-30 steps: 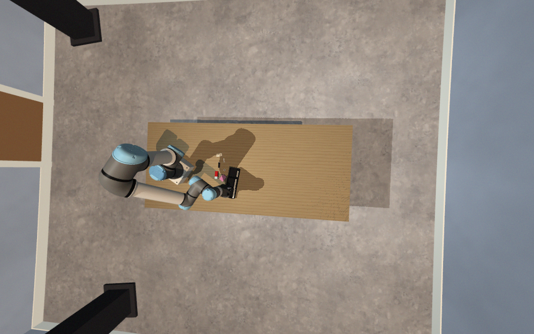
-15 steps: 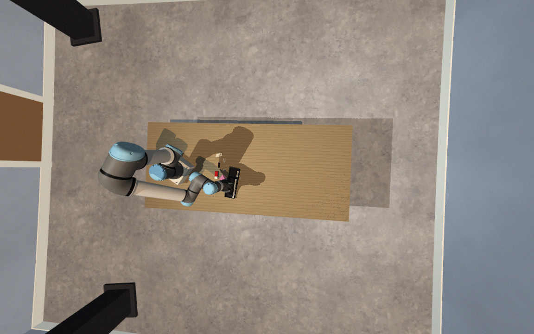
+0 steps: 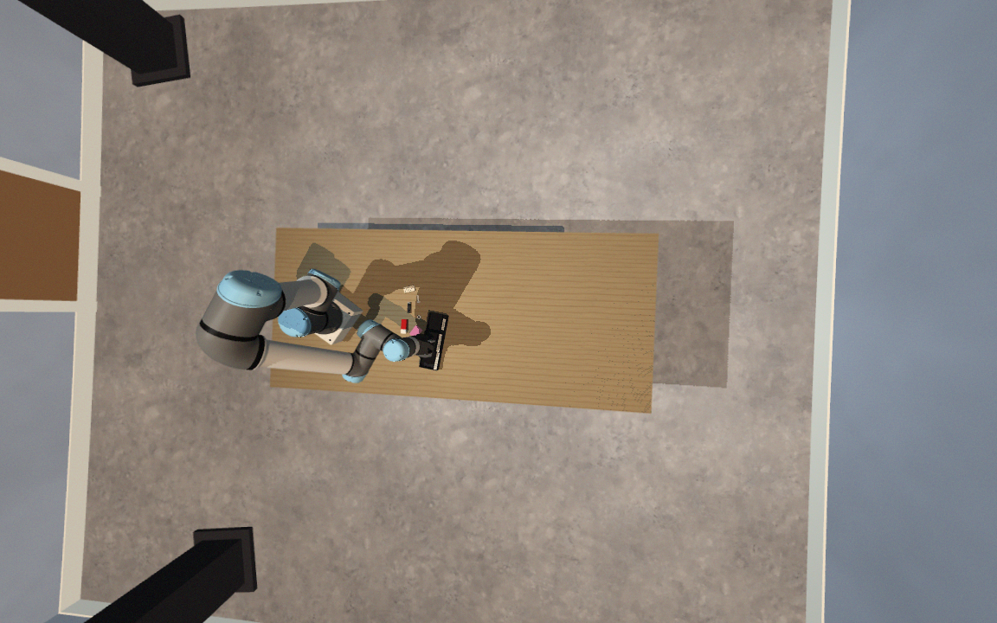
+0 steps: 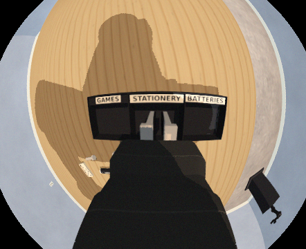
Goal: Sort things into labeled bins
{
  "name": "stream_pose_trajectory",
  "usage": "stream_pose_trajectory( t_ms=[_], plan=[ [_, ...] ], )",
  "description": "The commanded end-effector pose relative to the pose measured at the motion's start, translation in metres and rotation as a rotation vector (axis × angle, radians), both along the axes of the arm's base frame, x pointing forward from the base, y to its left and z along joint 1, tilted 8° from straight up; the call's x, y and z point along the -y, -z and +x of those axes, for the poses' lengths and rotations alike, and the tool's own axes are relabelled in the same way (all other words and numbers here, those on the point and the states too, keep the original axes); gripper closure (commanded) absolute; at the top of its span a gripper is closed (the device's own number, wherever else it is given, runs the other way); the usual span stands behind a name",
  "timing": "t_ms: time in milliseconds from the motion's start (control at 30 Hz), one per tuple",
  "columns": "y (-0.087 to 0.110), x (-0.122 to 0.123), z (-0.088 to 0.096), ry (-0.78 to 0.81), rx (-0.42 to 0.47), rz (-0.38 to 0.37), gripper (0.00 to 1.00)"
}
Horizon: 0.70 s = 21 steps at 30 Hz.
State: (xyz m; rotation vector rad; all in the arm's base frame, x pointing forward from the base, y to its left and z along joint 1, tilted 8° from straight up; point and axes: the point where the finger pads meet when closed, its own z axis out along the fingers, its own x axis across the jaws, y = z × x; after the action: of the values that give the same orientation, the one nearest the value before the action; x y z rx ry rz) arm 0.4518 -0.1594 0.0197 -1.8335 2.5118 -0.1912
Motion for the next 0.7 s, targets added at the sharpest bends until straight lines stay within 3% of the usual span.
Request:
stream_pose_trajectory(
  t_ms=[0,267,667],
  plan=[
    [0.019,0.003,0.002,0.002,0.002,-0.002,0.69],
    [0.033,0.004,0.003,0.001,0.002,-0.002,0.69],
    [0.031,0.005,0.005,0.001,0.006,-0.005,0.69]
  ],
)
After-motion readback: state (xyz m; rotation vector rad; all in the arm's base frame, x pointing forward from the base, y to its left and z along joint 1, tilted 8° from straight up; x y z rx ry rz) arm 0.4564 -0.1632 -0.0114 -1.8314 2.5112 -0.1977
